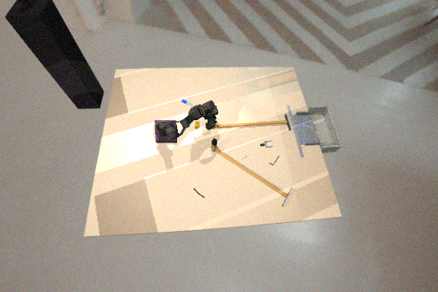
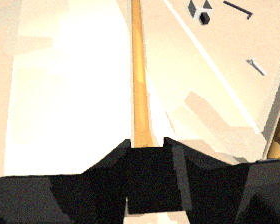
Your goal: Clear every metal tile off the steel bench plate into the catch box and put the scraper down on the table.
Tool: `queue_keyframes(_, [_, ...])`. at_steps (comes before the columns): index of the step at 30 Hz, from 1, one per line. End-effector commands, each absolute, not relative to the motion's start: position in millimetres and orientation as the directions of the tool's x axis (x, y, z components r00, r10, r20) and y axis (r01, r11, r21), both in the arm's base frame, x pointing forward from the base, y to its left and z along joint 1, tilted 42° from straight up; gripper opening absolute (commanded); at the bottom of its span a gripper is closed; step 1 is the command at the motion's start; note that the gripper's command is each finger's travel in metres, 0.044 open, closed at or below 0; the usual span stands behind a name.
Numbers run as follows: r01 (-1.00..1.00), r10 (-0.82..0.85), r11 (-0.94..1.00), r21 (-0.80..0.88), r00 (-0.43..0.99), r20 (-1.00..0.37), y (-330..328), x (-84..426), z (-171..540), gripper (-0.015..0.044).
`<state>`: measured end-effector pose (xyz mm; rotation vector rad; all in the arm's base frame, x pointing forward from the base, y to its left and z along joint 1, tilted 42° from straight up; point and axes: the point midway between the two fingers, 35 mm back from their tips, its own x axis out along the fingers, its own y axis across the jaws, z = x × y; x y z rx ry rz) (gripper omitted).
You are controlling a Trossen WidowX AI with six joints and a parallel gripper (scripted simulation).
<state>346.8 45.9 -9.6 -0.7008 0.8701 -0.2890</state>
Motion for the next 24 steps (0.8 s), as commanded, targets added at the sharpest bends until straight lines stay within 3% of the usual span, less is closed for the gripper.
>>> queue_keyframes(1, [-0.032, -0.499, 0.747, -0.664, 0.633, -0.592, 43.7, 348.2, -1.7, 0.0])
queue_keyframes(24, [-0.024, -0.509, 0.744, -0.668, 0.626, -0.59, 22.9, 342.4, 15.2, 0.0])
